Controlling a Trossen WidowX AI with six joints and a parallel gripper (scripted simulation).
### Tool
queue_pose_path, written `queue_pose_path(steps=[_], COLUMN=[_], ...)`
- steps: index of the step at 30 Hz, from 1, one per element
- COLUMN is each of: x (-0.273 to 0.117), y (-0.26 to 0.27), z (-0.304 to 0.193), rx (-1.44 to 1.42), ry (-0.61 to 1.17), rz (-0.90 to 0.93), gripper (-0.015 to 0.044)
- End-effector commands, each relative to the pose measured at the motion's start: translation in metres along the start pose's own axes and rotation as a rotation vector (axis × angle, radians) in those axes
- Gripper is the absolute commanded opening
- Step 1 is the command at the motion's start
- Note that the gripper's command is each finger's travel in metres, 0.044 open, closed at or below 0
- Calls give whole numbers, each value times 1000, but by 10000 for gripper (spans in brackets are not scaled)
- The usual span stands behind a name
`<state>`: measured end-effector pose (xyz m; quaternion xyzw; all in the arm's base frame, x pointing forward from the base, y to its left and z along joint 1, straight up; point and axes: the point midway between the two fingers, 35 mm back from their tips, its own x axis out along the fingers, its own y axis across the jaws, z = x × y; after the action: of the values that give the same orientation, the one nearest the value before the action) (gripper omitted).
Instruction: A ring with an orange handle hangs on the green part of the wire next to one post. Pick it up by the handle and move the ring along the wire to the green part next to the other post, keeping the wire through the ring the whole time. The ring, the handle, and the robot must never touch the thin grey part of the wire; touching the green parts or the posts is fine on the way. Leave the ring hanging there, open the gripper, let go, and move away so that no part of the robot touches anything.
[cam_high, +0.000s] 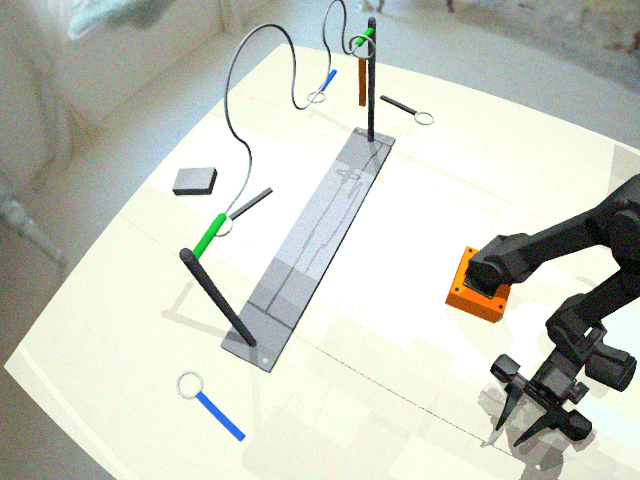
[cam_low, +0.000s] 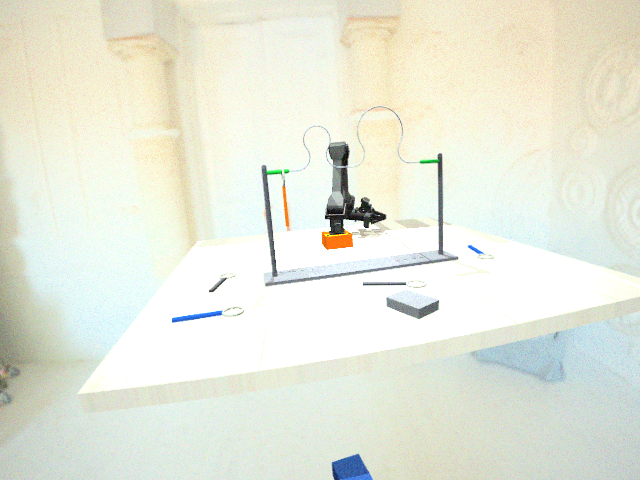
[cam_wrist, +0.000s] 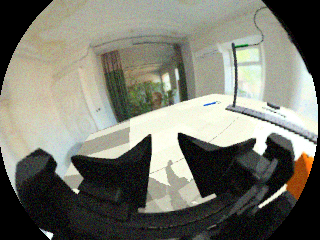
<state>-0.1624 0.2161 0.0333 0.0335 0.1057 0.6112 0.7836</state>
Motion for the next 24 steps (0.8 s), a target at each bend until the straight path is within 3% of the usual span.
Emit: queue_pose_path(steps=[1, 24], x=[23, 137], y=[-8, -112], z=[-2, 5], rx=[9, 129], ry=[42, 221], rz=[-60, -352], gripper=[160, 160])
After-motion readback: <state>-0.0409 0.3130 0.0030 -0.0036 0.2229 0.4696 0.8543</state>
